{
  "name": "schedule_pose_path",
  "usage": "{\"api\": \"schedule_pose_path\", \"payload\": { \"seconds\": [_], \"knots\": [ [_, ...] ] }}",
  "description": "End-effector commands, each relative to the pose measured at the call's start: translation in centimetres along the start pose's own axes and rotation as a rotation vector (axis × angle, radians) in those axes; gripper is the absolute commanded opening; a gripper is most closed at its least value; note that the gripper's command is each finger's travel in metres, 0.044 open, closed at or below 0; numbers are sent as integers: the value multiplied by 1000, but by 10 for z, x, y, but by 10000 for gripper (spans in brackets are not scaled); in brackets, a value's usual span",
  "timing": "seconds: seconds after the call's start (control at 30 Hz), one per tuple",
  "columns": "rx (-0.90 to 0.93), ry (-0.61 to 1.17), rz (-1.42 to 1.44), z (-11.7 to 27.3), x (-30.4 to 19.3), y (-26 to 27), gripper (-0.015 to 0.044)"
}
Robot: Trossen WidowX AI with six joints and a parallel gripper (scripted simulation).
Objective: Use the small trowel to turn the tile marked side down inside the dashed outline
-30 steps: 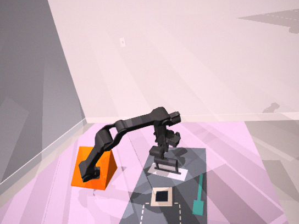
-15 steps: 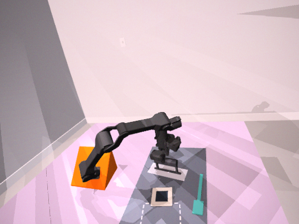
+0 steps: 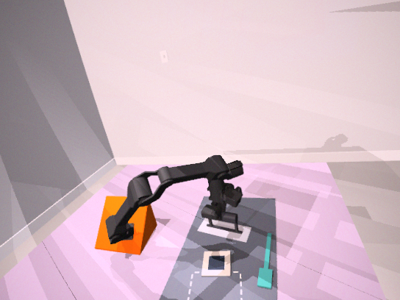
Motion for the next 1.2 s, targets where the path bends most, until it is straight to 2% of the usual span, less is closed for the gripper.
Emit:
{"api": "schedule_pose_path", "payload": {
  "seconds": [0.0, 0.7, 1.17],
  "knots": [
    [0, -4, 4, 0, 0, 0, 130],
    [0, -4, -1, 0, 0, 0, 130],
    [1, -4, -393, -1, 0, 0, 130]
  ]
}}
Point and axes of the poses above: the point midway between the two fingers, 35 mm back from their tips, its own z axis back along the fingers, its own y axis across the jaws, x = y × z, the point moved 9 cm from there along z, back along the fingers, and after that the axes turned 15 degrees about -z, right-handed, at the moved point
